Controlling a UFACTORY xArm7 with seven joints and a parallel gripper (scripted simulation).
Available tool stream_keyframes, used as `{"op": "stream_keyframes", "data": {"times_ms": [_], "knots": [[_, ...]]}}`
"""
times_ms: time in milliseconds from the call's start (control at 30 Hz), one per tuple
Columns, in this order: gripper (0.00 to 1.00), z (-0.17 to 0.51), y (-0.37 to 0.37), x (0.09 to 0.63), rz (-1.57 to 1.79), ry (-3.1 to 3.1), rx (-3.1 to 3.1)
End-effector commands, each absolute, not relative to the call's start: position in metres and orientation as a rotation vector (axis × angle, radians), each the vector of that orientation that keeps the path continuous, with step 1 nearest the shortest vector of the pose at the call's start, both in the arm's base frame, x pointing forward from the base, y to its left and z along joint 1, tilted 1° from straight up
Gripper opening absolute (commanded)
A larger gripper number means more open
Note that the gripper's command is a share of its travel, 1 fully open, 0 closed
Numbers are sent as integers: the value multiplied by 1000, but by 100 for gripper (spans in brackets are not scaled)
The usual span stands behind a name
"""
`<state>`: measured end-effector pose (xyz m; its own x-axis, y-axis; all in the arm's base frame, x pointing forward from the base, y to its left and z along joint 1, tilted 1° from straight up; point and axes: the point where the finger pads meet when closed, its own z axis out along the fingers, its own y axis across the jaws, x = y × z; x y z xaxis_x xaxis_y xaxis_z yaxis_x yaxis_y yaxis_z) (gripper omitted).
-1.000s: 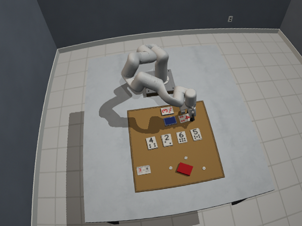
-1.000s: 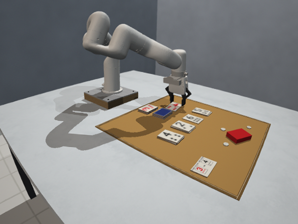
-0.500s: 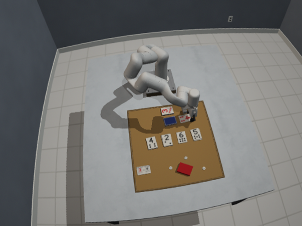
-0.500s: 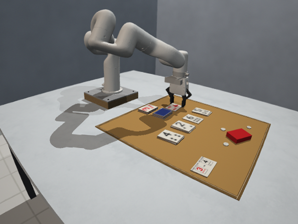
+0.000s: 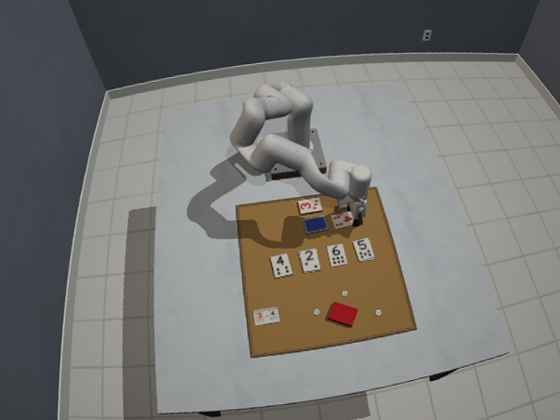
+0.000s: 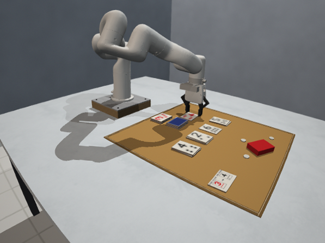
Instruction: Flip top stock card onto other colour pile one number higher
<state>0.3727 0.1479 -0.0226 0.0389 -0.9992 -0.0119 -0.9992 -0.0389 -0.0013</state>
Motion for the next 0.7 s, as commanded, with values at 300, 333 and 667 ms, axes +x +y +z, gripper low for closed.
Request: {"op": "stream_keyframes", "data": {"times_ms": [300,333,667], "knots": [[87,-21,148,374,9,2169,-2256],[87,-21,148,374,9,2169,-2256],[87,-21,148,374,9,2169,-2256]]}}
